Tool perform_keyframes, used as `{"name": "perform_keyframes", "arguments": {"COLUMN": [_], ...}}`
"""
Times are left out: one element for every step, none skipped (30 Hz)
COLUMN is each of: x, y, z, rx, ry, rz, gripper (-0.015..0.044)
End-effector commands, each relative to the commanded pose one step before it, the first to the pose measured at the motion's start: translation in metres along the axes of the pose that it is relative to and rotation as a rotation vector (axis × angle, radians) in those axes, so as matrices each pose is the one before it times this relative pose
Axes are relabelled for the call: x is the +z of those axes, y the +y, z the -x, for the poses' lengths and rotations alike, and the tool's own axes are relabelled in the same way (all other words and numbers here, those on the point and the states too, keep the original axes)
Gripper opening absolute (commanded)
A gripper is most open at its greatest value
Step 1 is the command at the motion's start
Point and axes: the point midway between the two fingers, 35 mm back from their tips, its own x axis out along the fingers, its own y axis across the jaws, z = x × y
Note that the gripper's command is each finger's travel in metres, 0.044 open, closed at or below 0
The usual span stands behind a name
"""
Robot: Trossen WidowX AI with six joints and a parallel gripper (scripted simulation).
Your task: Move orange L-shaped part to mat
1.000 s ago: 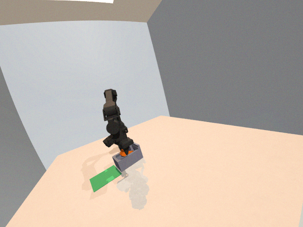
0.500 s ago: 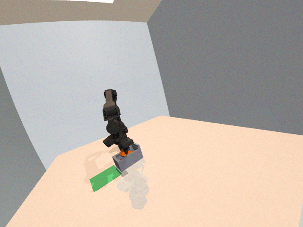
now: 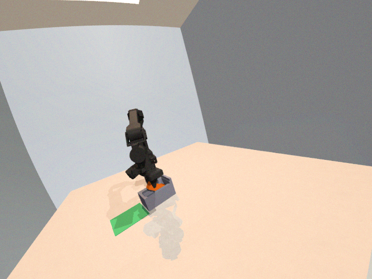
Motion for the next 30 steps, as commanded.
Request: {"name": "perform_keyframes", "arguments": {"x": [0.00022, 0.00001, 0.00001, 0.0, 0.0, 0.0, 0.0, 0.0, 0.0, 0.0, 0.0, 0.0, 0.0, 0.0, 0.0, 0.0, 0.0, 0.0, 0.0, 0.0, 0.0, 0.0, 0.0, 0.0, 0.0, 0.0, 0.0, 0.0, 0.0, 0.0], "y": [0.0006, -0.00001, -0.00001, -0.00001, -0.00001, -0.00001, -0.00001, 0.0, 0.0, 0.0, 0.0, 0.0, 0.0, -0.00001, -0.00001, -0.00001, 0.0, 0.0, 0.0, 0.0, 0.0, 0.0, 0.0, 0.0, 0.0, 0.0, 0.0, 0.0, 0.0, 0.0], "z": [0.00837, 0.00155, 0.00154, 0.00153, 0.00153, 0.00152, 0.00152, 0.00151, 0.00151, 0.00151, 0.0015, 0.00147, 0.00161, 0.0016, 0.00157, 0.00158, 0.00162, 0.00165, 0.0015, 0.0015, 0.00152, 0.00153, 0.00153, 0.00153, 0.00153, 0.00154, 0.00154, 0.00154, 0.00155, 0.00155], "rx": [0.00712, -0.00027, -0.00024, -0.00021, -0.00018, -0.00016, -0.00014, -0.00013, -0.00011, -0.0001, -0.00009, -0.00008, -0.00007, -0.00007, -0.00006, -0.00005, -0.00004, -0.00004, -0.00003, -0.00003, -0.00002, -0.00002, -0.00002, -0.00002, -0.00001, -0.00001, -0.00001, -0.00001, -0.00001, -0.00001], "ry": [-0.00374, 0.00005, 0.00004, 0.00004, 0.00003, 0.00003, 0.00002, 0.00002, 0.00002, 0.00002, 0.00001, 0.00001, 0.00001, 0.00001, 0.00001, 0.00001, 0.0, 0.0, 0.0, 0.0, 0.0, 0.0, 0.0, 0.0, 0.0, 0.0, 0.0, 0.0, 0.0, 0.0], "rz": [-0.0024, -0.0002, -0.0002, -0.0002, -0.0002, -0.0001, -0.0001, -0.0001, -0.0001, -0.0001, -0.0001, -0.0001, -0.0001, -0.0001, 0.0, 0.0, 0.0, 0.0, 0.0, 0.0, 0.0, 0.0, 0.0, 0.0, 0.0, 0.0, 0.0, 0.0, 0.0, 0.0], "gripper": [0.0, 0.0, 0.0, 0.0, 0.0, 0.0, 0.0, 0.0, 0.0, 0.0, 0.0, 0.0, 0.0, 0.0, 0.0, 0.0, 0.0, 0.0, 0.0, 0.0, 0.0, 0.0, 0.0, 0.0, 0.0, 0.0, 0.0, 0.0, 0.0, 0.0]}}
